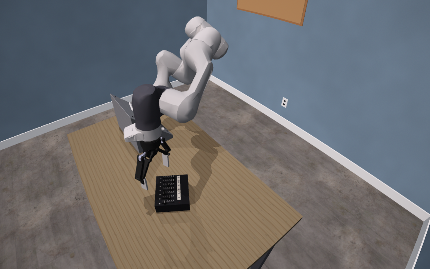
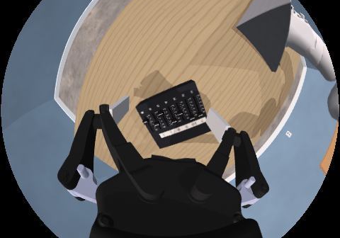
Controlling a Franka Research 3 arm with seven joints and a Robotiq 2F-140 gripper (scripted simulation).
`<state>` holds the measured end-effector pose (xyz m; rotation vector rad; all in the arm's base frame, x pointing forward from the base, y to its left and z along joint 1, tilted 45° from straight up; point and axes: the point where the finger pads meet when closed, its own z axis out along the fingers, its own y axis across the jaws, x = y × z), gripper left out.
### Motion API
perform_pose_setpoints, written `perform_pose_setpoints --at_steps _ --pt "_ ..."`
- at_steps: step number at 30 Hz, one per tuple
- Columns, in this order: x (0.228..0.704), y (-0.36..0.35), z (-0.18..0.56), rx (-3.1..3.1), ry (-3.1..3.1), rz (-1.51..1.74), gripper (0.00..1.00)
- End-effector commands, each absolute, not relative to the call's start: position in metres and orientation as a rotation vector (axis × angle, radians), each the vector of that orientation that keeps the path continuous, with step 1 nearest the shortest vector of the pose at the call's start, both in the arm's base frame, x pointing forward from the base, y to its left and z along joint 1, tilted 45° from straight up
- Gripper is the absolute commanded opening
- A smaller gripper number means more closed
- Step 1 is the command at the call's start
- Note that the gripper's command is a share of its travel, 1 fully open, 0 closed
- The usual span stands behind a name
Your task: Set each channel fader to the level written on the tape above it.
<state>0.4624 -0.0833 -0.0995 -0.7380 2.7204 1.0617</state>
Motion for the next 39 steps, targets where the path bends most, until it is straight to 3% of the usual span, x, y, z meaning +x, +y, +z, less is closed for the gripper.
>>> perform_pose_setpoints --at_steps 1,39 --pt "0.4633 -0.0847 -0.1037 -0.364 2.893 1.079 1.00" --pt "0.4619 -0.0848 -0.1057 1.205 3.036 0.897 1.00"
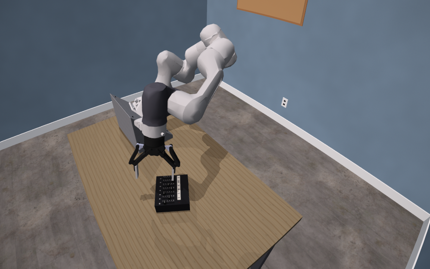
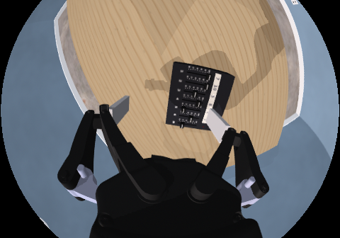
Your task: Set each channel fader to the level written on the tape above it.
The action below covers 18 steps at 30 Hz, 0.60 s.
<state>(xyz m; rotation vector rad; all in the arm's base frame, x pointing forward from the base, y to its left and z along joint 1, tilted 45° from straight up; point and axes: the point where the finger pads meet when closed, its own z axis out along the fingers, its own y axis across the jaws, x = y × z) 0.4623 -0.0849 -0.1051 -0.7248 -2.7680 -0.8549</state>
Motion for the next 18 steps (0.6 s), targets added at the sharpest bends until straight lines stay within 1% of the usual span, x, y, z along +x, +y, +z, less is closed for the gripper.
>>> perform_pose_setpoints --at_steps 1,18 --pt "0.4619 -0.0848 -0.1057 -1.061 -2.579 -0.755 1.00" --pt "0.4619 -0.0848 -0.1057 -1.501 -2.257 -0.573 1.00"
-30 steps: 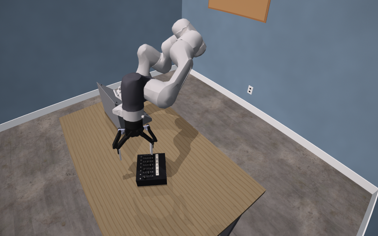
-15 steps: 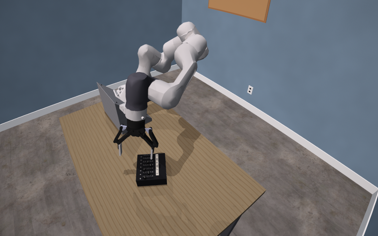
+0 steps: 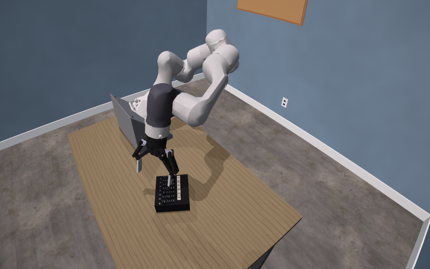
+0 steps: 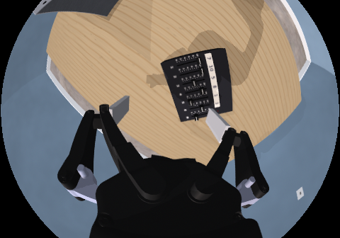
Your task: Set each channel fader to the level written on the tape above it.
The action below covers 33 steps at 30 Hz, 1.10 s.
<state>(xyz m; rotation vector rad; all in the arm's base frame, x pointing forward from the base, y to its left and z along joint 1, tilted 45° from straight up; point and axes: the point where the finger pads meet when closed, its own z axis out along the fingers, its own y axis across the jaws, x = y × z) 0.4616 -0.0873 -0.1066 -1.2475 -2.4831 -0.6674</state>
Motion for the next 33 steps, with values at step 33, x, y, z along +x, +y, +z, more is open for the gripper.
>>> perform_pose_setpoints --at_steps 33 --pt "0.4619 -0.0848 -0.1057 -2.097 -1.425 -0.252 1.00"
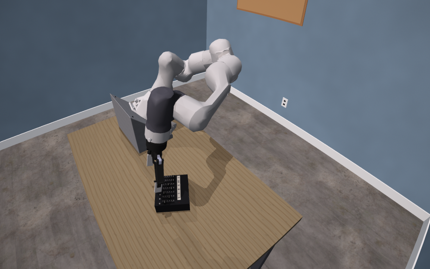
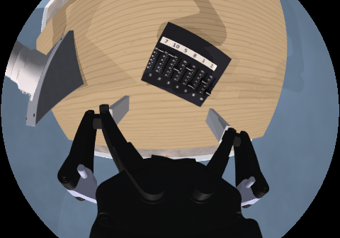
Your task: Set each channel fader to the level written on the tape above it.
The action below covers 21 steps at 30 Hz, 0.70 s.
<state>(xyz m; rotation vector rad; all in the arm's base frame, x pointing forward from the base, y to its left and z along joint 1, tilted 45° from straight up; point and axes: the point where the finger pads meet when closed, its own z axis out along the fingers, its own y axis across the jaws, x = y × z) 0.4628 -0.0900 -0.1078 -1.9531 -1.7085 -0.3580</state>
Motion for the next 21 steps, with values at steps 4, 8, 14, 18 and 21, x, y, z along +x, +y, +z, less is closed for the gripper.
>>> perform_pose_setpoints --at_steps 4,8,14,18,21 --pt "0.4619 -0.0848 -0.1057 -2.146 -1.308 -0.211 1.00" --pt "0.4619 -0.0848 -0.1057 -2.188 -1.193 -0.169 1.00" --pt "0.4619 -0.0848 -0.1057 -2.188 -1.193 -0.169 1.00" --pt "0.4619 -0.0848 -0.1057 -2.188 -1.193 -0.169 1.00" --pt "0.4621 -0.0848 -0.1055 -2.179 -1.209 -0.176 1.00"
